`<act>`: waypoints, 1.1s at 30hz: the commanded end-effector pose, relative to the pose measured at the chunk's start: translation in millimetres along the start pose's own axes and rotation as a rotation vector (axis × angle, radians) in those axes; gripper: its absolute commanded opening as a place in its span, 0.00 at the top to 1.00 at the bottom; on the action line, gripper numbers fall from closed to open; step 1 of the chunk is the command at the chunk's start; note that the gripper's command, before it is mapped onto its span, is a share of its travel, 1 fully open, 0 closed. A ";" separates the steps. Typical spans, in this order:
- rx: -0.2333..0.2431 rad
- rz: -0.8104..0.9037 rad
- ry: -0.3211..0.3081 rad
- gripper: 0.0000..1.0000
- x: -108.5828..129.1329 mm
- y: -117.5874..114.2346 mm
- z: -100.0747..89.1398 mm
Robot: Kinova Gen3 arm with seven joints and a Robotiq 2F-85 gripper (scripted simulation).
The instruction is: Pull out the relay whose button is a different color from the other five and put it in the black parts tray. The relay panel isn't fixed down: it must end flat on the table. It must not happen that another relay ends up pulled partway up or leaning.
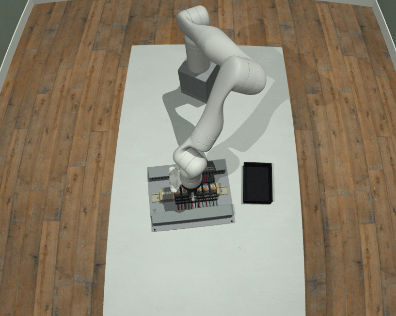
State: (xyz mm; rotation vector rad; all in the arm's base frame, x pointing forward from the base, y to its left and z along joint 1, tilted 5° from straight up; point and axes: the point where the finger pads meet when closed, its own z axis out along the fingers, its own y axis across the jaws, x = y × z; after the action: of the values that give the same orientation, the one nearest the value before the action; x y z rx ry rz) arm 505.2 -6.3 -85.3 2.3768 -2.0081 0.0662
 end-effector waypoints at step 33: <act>0.058 0.000 0.000 1.00 0.0 0.9 -1.1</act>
State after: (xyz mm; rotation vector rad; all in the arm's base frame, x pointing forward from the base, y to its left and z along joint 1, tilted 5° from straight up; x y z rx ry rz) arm 503.8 -6.6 -85.0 2.4060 -2.0300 0.1173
